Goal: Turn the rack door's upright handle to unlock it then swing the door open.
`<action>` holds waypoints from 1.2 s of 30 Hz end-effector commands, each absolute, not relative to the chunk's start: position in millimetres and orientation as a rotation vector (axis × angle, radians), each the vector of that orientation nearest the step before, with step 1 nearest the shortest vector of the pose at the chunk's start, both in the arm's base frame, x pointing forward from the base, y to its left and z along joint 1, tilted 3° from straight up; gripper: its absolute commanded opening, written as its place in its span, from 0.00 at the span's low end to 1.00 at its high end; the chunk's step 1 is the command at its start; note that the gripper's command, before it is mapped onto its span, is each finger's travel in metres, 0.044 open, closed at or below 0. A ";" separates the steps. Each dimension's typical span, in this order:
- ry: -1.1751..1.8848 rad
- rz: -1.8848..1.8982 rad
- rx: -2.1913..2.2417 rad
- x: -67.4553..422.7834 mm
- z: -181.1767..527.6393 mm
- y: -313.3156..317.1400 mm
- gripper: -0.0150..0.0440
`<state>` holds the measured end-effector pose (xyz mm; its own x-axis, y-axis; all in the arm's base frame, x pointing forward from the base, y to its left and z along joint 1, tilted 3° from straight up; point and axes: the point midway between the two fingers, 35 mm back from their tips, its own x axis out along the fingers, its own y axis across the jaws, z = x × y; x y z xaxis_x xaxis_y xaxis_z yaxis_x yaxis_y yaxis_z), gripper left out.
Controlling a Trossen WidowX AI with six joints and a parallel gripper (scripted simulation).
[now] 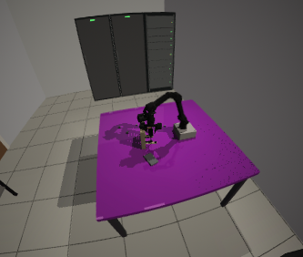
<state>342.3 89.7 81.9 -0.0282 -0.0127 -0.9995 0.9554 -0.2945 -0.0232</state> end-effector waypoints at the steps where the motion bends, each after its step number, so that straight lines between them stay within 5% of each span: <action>1: 1.040 -1.460 1.415 344.8 81.9 86.3 0.72; 36: 1.040 -1.460 1.415 344.8 81.9 86.3 0.32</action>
<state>345.0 86.7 81.7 -0.0190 -0.0138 -0.9997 0.9510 -0.3088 -0.0138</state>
